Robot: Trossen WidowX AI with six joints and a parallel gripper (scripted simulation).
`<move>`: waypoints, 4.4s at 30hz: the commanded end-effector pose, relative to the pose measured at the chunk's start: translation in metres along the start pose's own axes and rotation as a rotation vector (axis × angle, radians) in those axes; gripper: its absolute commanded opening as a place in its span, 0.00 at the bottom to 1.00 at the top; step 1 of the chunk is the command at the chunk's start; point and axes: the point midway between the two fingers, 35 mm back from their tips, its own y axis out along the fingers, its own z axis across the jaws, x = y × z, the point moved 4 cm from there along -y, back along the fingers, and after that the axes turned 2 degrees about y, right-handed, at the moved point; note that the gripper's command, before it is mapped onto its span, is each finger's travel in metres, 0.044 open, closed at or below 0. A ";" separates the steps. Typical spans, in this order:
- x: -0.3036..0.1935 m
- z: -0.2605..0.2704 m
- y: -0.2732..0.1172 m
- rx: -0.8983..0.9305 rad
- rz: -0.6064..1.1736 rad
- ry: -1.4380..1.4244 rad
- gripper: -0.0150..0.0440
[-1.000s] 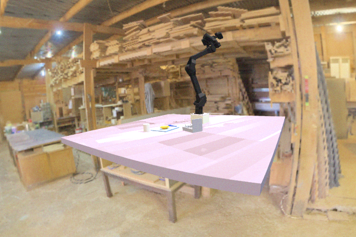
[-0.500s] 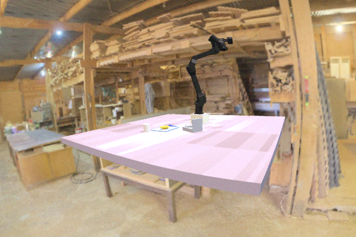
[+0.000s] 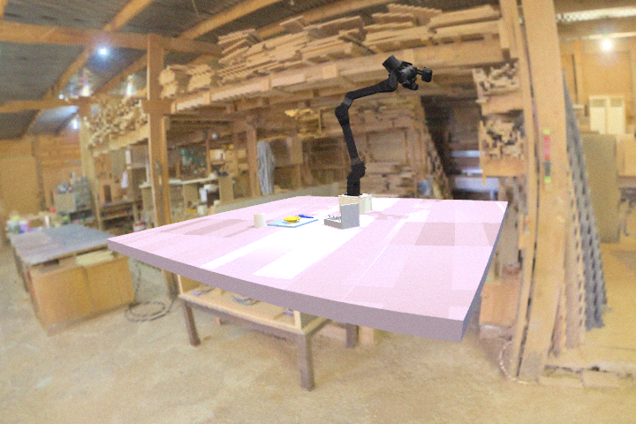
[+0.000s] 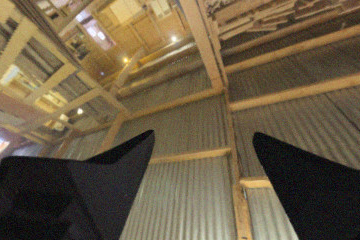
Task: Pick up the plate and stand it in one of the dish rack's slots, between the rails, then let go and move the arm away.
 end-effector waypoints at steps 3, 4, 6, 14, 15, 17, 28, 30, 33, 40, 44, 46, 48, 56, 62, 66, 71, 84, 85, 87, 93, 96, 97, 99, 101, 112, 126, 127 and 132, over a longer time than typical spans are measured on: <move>-0.002 0.053 -0.018 0.186 0.030 0.108 0.93; -0.003 0.059 -0.021 0.212 0.038 0.119 0.93; -0.005 0.071 -0.029 0.263 0.055 0.143 0.93; -0.017 0.114 -0.063 0.442 0.139 0.235 0.93; -0.019 0.119 -0.068 0.463 0.151 0.247 0.93; -0.022 0.128 -0.078 0.505 0.177 0.269 0.93; -0.032 0.172 -0.134 0.690 0.313 0.454 0.93; -0.034 0.181 -0.147 0.731 0.347 0.484 0.93; -0.037 0.192 -0.168 0.790 0.402 0.528 0.93; -0.044 0.214 -0.218 0.916 0.542 0.625 0.93; -0.047 0.222 -0.247 0.978 0.630 0.678 0.93; -0.049 0.226 -0.262 1.008 0.677 0.704 0.93; -0.050 0.228 -0.278 1.036 0.719 0.721 0.93; -0.052 0.234 -0.338 1.133 0.869 0.755 0.93; -0.051 0.234 -0.377 1.189 0.995 0.812 0.93; -0.049 0.232 -0.405 1.224 1.095 0.858 0.93; -0.044 0.227 -0.443 1.264 1.241 0.921 0.93; -0.021 0.198 -0.538 1.303 1.646 1.075 0.93; -0.018 0.195 -0.544 1.302 1.678 1.086 0.93; -0.013 0.189 -0.557 1.297 1.741 1.107 0.93; 0.002 0.168 -0.596 1.277 1.960 1.158 0.93; 0.011 0.156 -0.614 1.258 2.073 1.180 0.93; 0.014 0.152 -0.620 1.251 2.111 1.186 0.93; 0.020 0.143 -0.631 1.234 2.187 1.198 0.93; 0.027 0.135 -0.642 1.214 2.264 1.209 0.93; 0.068 0.083 -0.692 1.067 2.680 1.235 0.93; 0.125 0.015 -0.730 0.744 3.185 1.197 0.93; 0.129 0.011 -0.731 0.714 3.219 1.191 0.93; 0.152 -0.014 -0.739 0.548 3.395 1.157 0.93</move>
